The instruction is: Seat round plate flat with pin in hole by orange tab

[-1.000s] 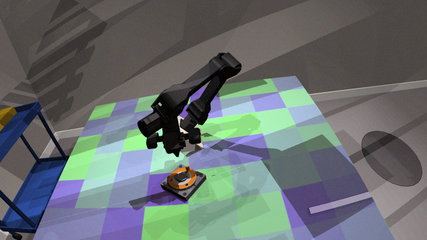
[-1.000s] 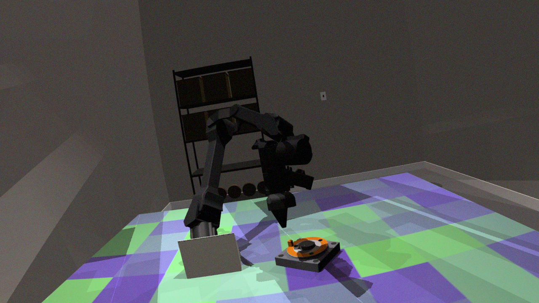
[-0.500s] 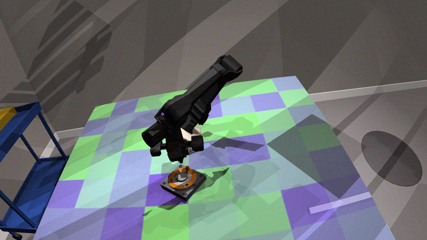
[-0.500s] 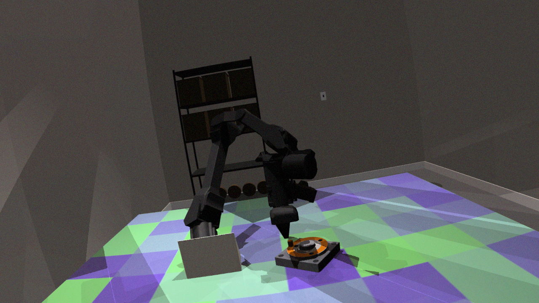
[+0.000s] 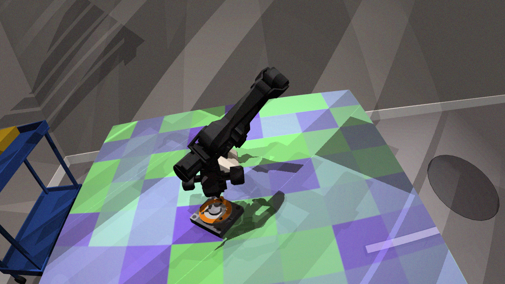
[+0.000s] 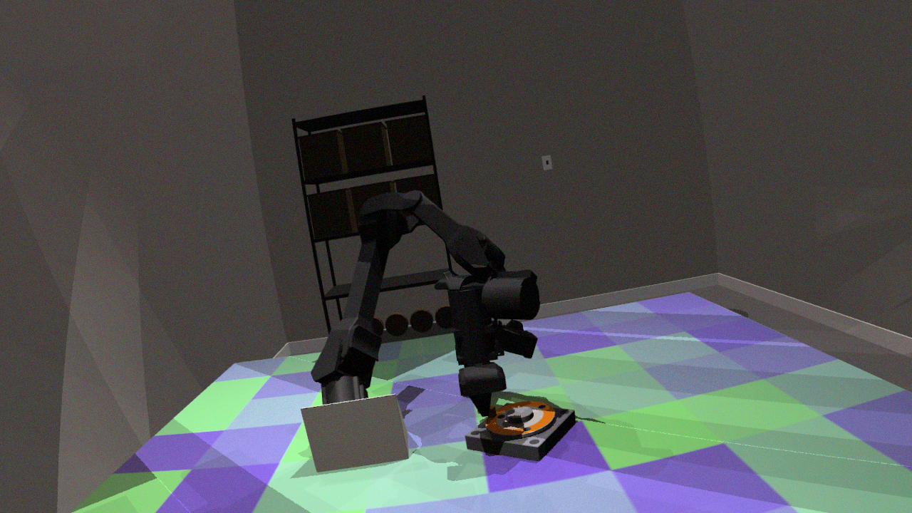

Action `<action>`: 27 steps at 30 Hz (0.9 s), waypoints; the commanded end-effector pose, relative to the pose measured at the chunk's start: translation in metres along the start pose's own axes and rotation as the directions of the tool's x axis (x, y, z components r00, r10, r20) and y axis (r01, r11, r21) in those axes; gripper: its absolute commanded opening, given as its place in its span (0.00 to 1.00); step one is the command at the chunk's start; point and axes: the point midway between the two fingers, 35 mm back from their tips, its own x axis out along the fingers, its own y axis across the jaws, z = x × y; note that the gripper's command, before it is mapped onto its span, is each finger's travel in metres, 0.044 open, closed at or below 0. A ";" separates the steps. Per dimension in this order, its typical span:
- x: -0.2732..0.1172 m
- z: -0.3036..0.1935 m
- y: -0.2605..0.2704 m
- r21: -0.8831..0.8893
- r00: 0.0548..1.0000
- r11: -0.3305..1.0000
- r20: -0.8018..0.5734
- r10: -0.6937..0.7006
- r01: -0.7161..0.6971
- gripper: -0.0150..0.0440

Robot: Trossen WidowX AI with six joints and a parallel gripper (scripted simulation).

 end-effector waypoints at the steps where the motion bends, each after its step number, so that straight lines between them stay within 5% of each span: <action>1: 0.000 0.003 0.008 0.001 1.000 1.000 0.007 0.003 -0.003 0.25; 27: 0.000 0.024 0.033 0.001 1.000 1.000 0.007 0.005 -0.005 0.25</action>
